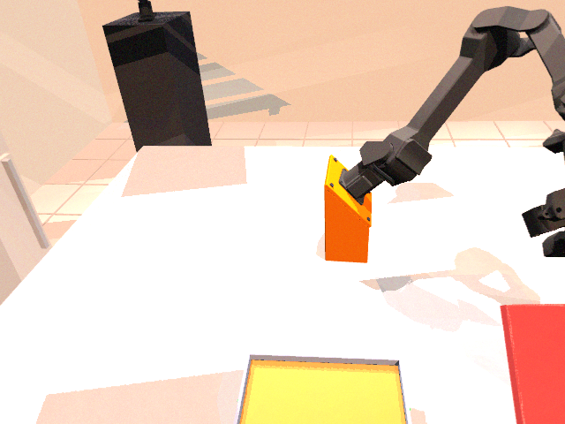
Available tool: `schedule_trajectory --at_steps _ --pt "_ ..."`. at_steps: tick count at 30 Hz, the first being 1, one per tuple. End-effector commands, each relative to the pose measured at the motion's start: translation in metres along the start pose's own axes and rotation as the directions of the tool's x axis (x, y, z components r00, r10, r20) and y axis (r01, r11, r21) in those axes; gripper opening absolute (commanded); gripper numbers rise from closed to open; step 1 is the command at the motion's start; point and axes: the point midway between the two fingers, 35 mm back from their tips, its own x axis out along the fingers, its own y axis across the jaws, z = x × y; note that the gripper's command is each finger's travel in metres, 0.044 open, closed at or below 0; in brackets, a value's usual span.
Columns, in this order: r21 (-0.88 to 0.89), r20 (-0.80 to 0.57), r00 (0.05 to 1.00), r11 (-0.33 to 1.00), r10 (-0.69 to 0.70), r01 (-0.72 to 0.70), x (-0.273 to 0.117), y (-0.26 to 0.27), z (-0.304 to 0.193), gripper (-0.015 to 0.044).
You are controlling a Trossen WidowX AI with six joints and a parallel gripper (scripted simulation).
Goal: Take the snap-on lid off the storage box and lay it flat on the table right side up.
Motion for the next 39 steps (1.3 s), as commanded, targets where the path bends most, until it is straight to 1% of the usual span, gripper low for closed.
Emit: schedule_trajectory --at_steps 1,39 --pt "0.007 0.008 1.000 1.000 0.006 -0.006 0.003 -0.003 0.003 0.0000" --pt "0.009 0.007 1.000 1.000 0.006 -0.006 0.023 -0.026 0.003 0.0000"
